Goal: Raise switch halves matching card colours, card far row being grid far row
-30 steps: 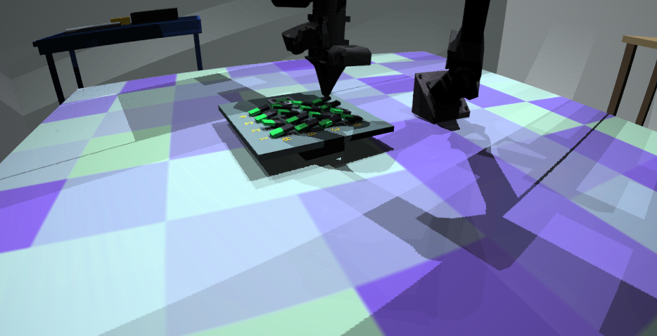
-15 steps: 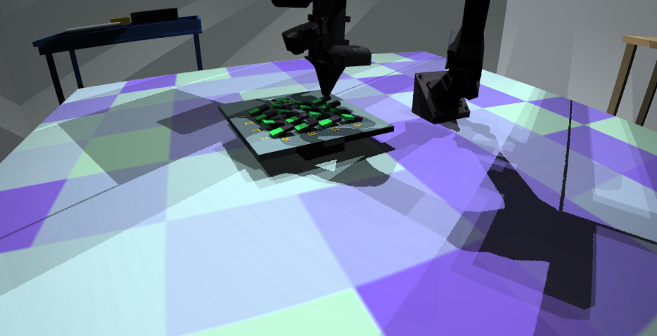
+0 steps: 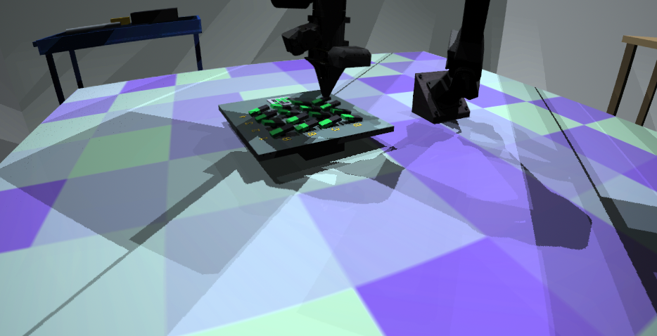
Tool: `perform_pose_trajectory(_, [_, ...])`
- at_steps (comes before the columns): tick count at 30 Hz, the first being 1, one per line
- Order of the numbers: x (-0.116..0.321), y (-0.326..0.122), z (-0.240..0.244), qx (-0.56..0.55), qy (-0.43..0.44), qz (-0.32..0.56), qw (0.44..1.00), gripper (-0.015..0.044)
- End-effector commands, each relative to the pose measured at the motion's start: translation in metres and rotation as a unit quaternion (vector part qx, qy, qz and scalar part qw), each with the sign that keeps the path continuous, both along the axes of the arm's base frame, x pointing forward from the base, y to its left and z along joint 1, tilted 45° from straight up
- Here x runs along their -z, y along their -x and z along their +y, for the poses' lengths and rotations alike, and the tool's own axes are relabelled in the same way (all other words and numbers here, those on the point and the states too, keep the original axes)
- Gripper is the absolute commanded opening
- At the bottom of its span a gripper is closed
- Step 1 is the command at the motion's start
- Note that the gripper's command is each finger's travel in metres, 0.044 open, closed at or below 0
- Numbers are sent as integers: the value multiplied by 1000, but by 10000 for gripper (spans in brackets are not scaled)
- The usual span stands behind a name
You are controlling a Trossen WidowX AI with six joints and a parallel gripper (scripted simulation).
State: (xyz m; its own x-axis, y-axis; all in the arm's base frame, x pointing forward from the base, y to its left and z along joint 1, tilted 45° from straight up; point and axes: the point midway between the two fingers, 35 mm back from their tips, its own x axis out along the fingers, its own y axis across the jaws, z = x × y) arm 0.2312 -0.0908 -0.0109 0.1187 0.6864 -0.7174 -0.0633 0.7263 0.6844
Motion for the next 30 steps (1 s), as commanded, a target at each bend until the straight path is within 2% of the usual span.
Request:
perform_pose_trajectory(1, [0,0,1,3,-3,1,1000,0])
perform_pose_trajectory(30, [3,0,4,3,-3,1,1000,0])
